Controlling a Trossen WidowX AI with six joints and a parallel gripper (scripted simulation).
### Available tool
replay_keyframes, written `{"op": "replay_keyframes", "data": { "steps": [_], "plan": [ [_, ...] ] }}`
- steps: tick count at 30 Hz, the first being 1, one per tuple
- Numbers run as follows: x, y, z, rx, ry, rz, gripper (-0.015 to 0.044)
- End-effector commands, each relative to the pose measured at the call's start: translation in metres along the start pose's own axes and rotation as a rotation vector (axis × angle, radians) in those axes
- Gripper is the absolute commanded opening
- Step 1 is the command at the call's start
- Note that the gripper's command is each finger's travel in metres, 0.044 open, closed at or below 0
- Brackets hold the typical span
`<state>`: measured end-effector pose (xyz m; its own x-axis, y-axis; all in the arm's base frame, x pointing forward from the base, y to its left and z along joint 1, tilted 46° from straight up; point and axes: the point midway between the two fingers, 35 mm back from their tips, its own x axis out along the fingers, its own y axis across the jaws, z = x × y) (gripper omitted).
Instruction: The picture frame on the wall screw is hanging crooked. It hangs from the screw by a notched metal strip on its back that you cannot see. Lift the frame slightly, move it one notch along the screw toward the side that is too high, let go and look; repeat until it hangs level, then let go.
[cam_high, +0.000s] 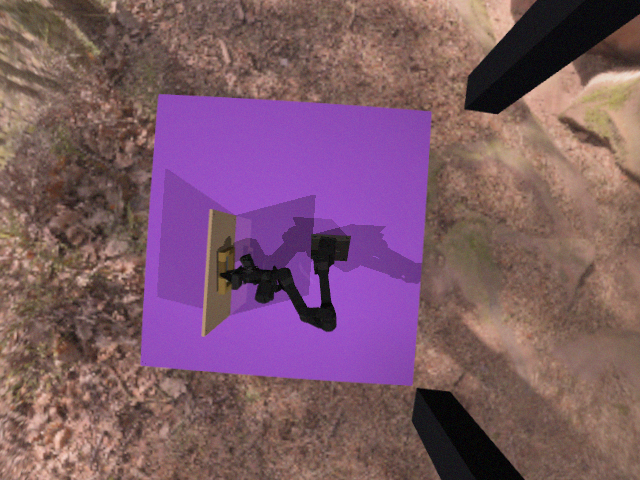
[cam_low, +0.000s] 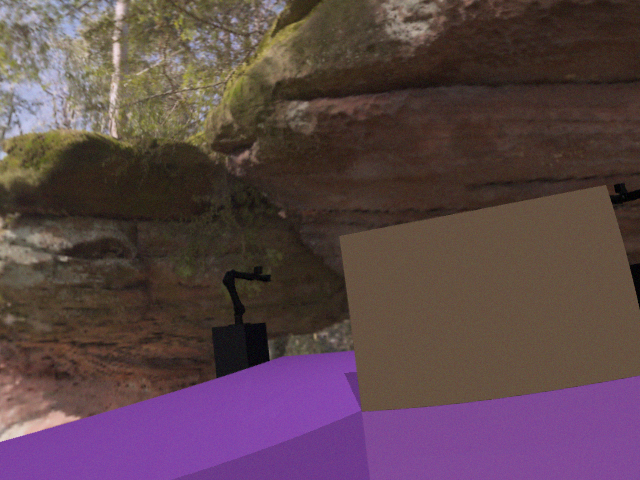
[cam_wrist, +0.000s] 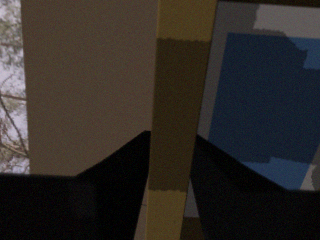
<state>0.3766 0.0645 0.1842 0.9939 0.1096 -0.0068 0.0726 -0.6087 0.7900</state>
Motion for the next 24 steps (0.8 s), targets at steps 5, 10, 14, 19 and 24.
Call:
{"op": "replay_keyframes", "data": {
  "steps": [5,10,14,19,24],
  "plan": [
    [0.0004,0.0032,0.0008,0.002,-0.001,0.014,0.0000],
    [0.0004,0.0030,0.0012,0.002,-0.001,0.014,0.0000],
    [0.0004,0.0025,0.0015,0.002,-0.001,0.014,0.0000],
    [0.0005,0.0028,0.0035,0.002,-0.001,0.014,0.0000],
    [0.0005,0.0029,0.0062,0.002,-0.001,0.014,0.0000]
  ]
}}
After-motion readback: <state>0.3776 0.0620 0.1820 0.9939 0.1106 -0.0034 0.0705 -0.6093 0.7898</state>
